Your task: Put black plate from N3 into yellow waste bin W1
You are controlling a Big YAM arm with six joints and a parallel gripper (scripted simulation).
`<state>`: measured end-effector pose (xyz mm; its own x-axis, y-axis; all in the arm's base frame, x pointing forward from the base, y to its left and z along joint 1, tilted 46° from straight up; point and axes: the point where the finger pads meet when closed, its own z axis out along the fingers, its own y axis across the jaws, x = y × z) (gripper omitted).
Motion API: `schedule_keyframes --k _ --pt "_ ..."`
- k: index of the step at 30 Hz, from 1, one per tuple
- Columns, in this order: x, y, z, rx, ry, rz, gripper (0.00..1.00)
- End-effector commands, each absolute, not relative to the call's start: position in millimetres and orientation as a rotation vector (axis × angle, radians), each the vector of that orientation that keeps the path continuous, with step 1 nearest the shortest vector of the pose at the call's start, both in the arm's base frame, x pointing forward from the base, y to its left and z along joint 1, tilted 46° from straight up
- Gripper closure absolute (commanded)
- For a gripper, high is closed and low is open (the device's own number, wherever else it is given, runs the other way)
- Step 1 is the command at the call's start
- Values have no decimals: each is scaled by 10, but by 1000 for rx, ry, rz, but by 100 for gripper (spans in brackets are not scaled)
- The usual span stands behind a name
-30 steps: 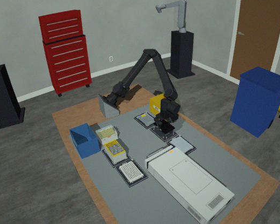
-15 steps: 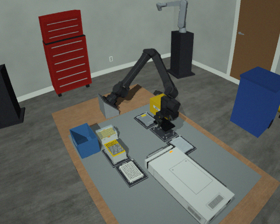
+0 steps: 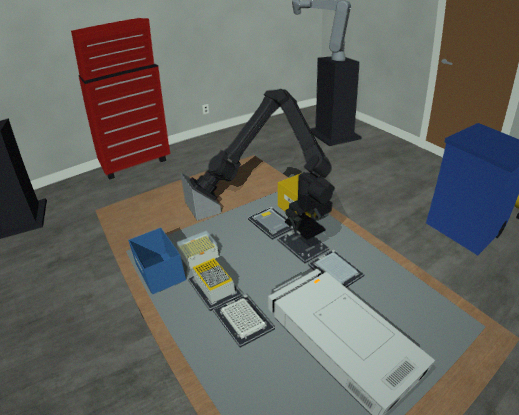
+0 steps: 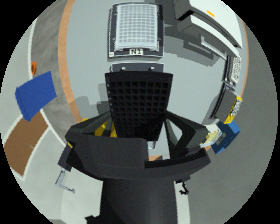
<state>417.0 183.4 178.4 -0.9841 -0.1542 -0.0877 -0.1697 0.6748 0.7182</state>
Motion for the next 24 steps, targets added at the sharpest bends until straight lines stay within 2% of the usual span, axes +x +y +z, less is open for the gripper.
schedule_keyframes --k 1,24 --pt "4259 1804 1971 -311 2821 1221 100" --pt "4292 1544 2200 -298 2811 1213 100"
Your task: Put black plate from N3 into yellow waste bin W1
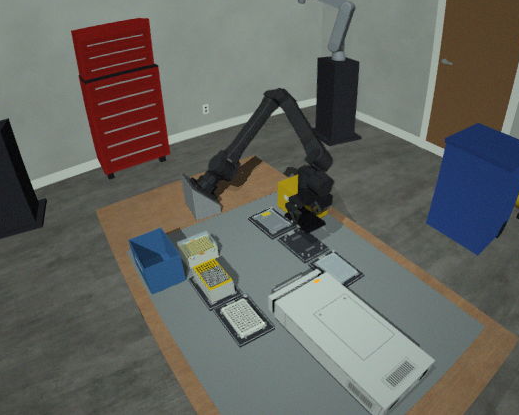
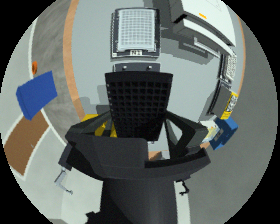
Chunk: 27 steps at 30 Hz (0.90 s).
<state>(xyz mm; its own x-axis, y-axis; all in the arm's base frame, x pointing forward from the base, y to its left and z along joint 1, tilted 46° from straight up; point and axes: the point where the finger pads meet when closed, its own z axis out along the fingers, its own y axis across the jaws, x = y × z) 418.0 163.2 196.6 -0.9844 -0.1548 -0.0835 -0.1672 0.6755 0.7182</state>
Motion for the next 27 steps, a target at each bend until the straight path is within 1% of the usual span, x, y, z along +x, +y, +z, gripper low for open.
schedule_keyframes --k 1,9,10,16,19,27 --pt "4292 1534 2211 -298 2811 1212 100" --pt "4296 1475 2258 -297 2813 1212 100" --pt "4225 1532 2195 -311 2833 1223 100" --pt "4294 1430 2310 -301 2813 1211 100" --pt "4201 1545 2227 -330 2838 1226 100" --pt "4236 1494 2193 -299 2839 1222 100"
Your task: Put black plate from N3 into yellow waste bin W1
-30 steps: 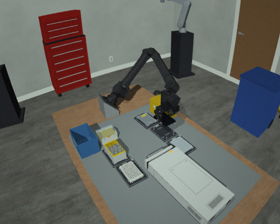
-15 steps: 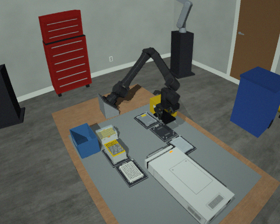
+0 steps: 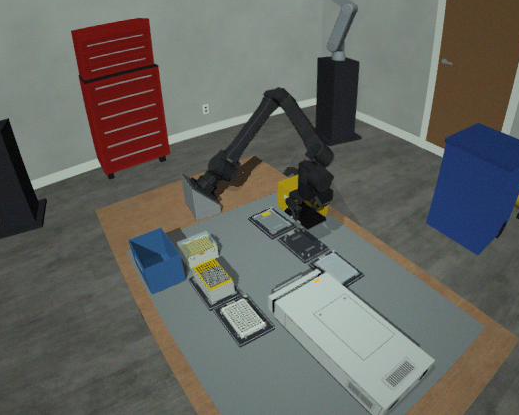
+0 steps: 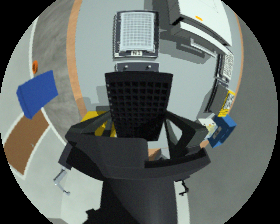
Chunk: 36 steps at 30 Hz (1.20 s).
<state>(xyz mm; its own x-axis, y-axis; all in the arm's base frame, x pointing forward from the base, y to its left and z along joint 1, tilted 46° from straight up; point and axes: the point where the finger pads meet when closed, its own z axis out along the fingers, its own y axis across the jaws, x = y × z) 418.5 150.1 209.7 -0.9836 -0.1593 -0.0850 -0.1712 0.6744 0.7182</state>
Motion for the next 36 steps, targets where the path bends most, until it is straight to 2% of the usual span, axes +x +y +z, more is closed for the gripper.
schedule_keyframes --k 1,2,36 --pt "4236 1494 2193 -299 2839 1222 100" --pt "4083 1572 2185 -281 2871 1239 100" --pt "3381 1791 2476 -279 2873 1237 100"
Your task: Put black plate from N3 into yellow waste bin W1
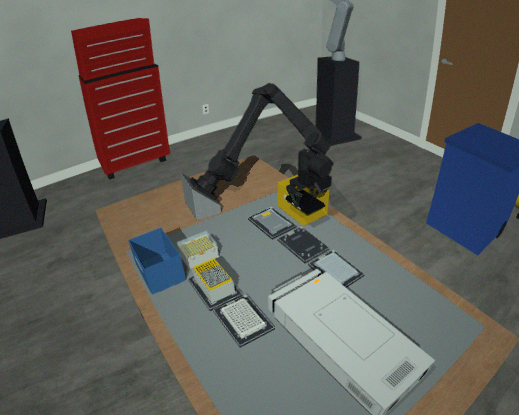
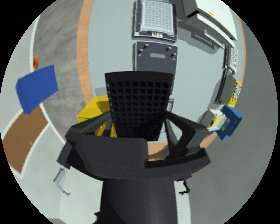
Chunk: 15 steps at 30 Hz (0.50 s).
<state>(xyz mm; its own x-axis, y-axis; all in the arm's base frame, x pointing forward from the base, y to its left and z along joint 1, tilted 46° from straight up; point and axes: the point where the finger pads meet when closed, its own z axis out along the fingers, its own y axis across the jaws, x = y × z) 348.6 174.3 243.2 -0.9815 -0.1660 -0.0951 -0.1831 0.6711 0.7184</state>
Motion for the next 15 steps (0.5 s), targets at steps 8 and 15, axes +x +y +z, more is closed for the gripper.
schedule_keyframes --k 8,15 --pt "3194 1847 2553 -279 2874 1235 100" --pt "3099 1889 2639 -283 2865 1233 100"
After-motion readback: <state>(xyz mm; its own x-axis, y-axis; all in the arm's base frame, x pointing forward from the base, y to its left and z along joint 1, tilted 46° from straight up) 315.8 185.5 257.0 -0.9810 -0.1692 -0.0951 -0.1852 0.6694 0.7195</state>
